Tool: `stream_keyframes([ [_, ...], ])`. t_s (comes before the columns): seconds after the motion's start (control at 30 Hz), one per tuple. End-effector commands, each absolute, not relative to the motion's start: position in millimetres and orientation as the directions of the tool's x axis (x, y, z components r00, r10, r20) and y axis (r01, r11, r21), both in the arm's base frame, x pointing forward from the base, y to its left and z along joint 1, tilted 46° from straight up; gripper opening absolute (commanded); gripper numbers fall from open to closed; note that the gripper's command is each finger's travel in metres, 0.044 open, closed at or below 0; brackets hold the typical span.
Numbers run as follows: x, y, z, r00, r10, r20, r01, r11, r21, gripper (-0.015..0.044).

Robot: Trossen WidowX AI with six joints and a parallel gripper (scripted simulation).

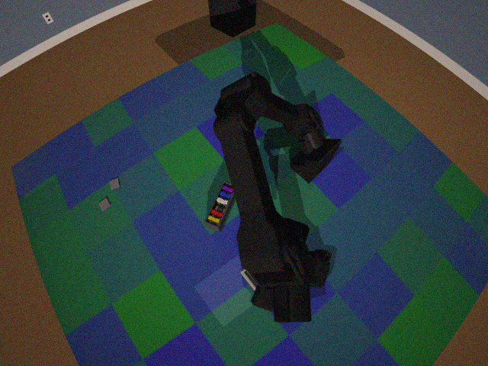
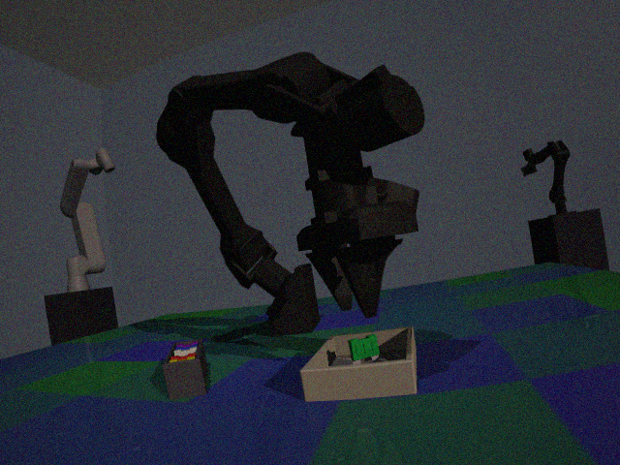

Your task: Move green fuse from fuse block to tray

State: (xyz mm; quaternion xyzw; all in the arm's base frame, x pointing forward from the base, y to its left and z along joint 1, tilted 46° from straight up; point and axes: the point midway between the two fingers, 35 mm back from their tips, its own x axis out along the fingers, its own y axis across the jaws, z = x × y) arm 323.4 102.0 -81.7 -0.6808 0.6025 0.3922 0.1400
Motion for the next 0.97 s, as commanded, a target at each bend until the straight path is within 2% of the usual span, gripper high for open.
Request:
stream_keyframes([
  [0.0,324.6,123.0,-63.1,-0.026,-0.706,-0.708,-0.932,-0.24,0.273,0.033],
  [0.93,324.6,122.6,-64.3,-0.021,-0.708,-0.706,-0.929,-0.248,0.276,0.033],
])
